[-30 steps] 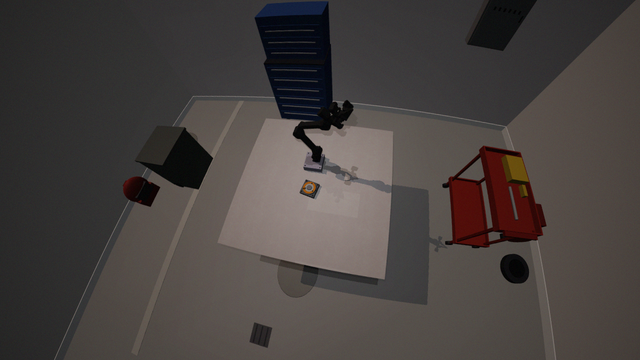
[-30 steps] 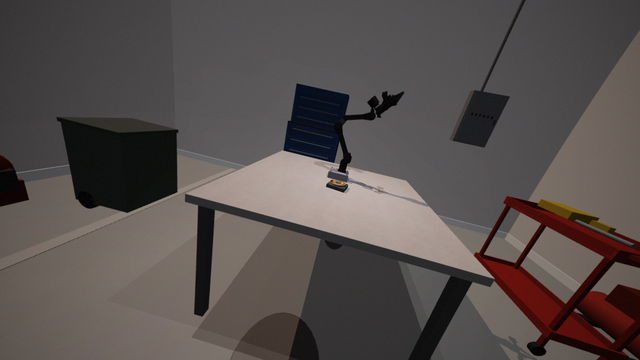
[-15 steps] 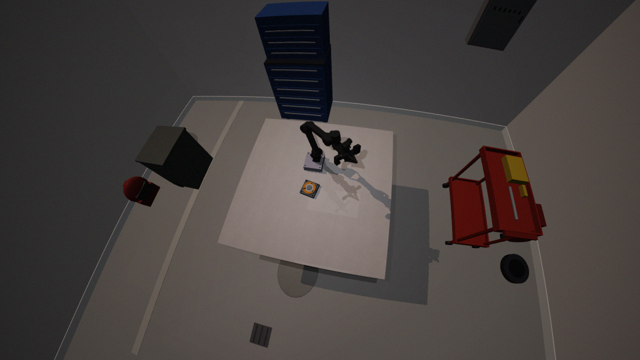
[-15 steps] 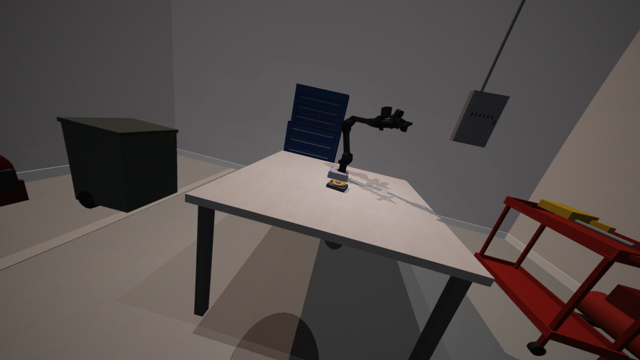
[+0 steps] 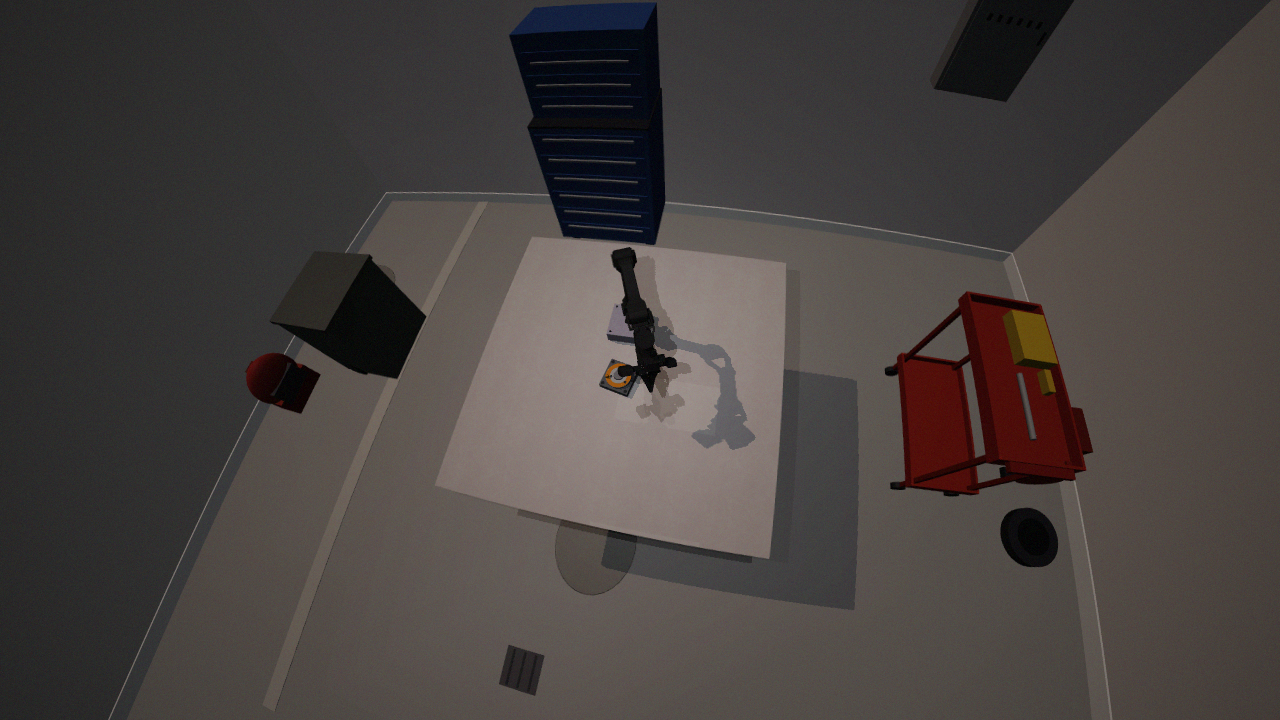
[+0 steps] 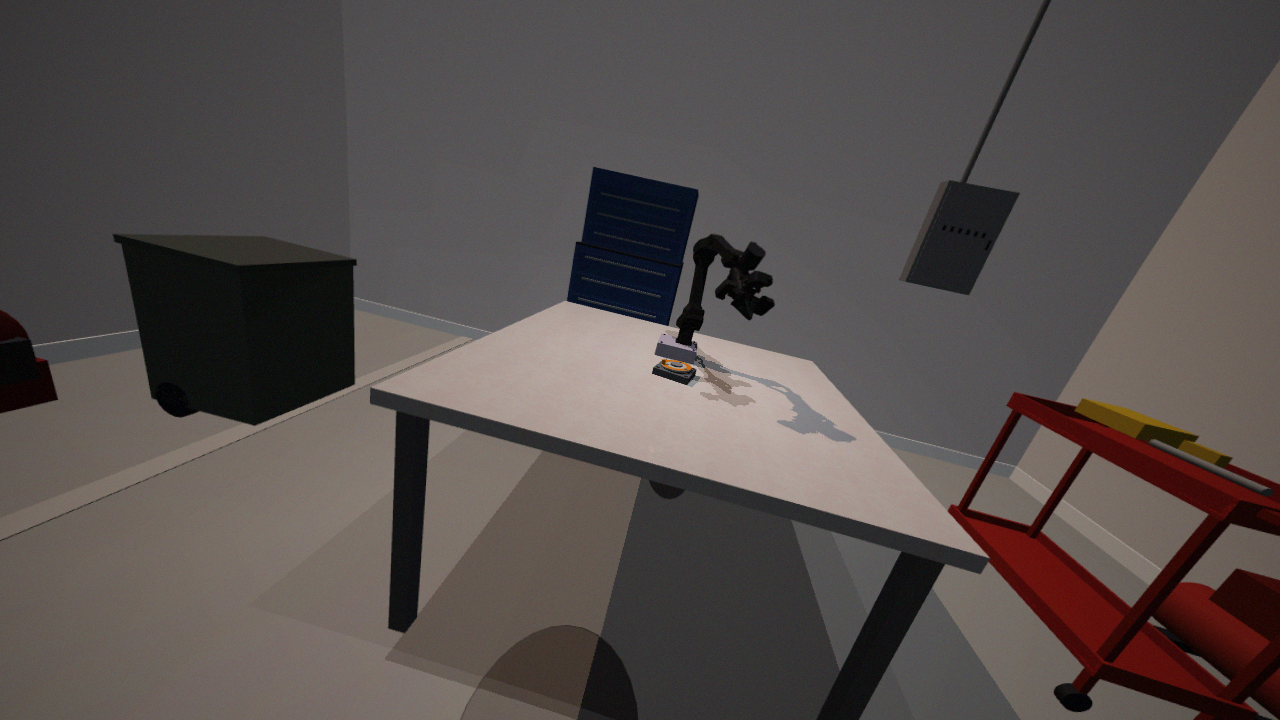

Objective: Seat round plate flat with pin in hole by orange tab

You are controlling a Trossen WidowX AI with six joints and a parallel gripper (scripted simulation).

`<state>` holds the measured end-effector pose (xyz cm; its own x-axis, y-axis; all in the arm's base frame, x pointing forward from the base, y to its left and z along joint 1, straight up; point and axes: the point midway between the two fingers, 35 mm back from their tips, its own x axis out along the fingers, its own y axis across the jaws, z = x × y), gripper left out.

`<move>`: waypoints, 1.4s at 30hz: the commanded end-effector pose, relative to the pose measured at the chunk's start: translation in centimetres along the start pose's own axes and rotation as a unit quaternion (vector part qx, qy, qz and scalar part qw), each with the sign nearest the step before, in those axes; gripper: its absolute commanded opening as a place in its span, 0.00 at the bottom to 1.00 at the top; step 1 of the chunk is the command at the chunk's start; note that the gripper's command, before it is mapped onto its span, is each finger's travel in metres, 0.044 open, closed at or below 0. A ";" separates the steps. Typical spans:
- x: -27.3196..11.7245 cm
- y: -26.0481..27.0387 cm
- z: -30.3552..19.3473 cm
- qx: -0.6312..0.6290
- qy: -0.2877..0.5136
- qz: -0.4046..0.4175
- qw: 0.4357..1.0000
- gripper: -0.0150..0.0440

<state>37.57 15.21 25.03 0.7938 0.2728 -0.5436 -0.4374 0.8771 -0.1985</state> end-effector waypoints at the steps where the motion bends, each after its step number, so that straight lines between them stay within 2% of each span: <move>1: 1.3 -3.7 -6.1 0.030 0.111 -0.022 0.993 0.25; 4: 1.2 -6.7 -12.0 0.073 0.213 -0.036 0.974 0.25; 7: 0.6 -8.0 -15.1 0.099 0.264 -0.040 0.958 0.25; 12: -3.4 -10.4 -24.7 0.209 0.426 -0.035 0.879 0.25; 16: -4.9 -10.5 -26.9 0.241 0.463 -0.028 0.852 0.25; 21: -4.9 -10.4 -27.3 0.244 0.466 -0.027 0.850 0.25; 30: -2.5 -9.5 -30.9 0.244 0.466 -0.027 0.850 0.25; 42: -1.6 -9.9 -30.5 0.244 0.466 -0.027 0.850 0.25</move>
<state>27.33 -6.05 3.12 0.0307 -0.0087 -0.9995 -0.0052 0.9999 -0.0089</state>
